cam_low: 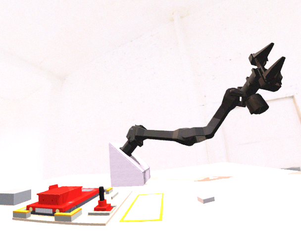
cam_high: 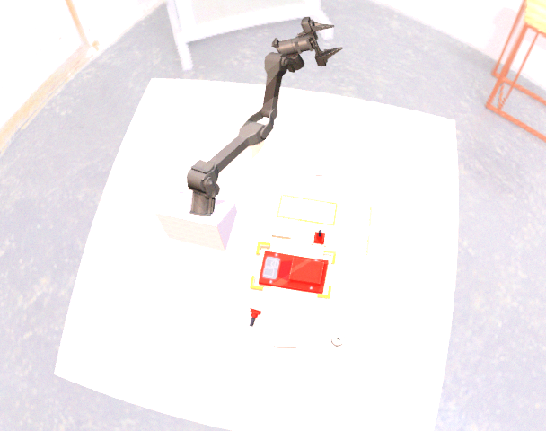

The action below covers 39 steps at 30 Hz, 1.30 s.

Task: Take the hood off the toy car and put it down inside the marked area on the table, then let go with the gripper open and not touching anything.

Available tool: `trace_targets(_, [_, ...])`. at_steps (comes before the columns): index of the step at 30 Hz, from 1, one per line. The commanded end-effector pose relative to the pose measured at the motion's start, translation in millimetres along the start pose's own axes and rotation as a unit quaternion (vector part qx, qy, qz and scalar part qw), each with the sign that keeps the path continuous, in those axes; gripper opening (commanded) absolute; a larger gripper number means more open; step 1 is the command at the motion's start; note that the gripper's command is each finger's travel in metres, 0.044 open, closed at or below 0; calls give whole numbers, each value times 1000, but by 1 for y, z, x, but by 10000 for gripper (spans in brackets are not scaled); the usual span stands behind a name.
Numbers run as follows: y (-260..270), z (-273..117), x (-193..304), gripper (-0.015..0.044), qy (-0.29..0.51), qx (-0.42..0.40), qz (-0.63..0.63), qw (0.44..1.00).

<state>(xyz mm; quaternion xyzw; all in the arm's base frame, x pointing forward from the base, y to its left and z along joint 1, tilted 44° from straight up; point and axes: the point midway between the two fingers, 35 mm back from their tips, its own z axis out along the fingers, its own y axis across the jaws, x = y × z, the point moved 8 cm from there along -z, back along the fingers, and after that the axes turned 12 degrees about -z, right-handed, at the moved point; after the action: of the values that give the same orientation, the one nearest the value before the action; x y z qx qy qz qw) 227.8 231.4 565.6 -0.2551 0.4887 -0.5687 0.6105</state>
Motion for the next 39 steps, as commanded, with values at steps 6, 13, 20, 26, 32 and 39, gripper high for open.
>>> trace_targets(6, [-61,-14,41,440,3,54,60,997])
trace_targets(13, [-113,-32,80,440,-7,88,97,991])
trace_targets(20, [-160,-49,133,440,-5,114,166,979])
trace_targets(26, [-190,-58,187,440,3,130,228,965])
trace_targets(32, [-208,-61,243,440,22,137,282,949])
trace_targets(39, [-216,-57,310,440,48,135,344,928])
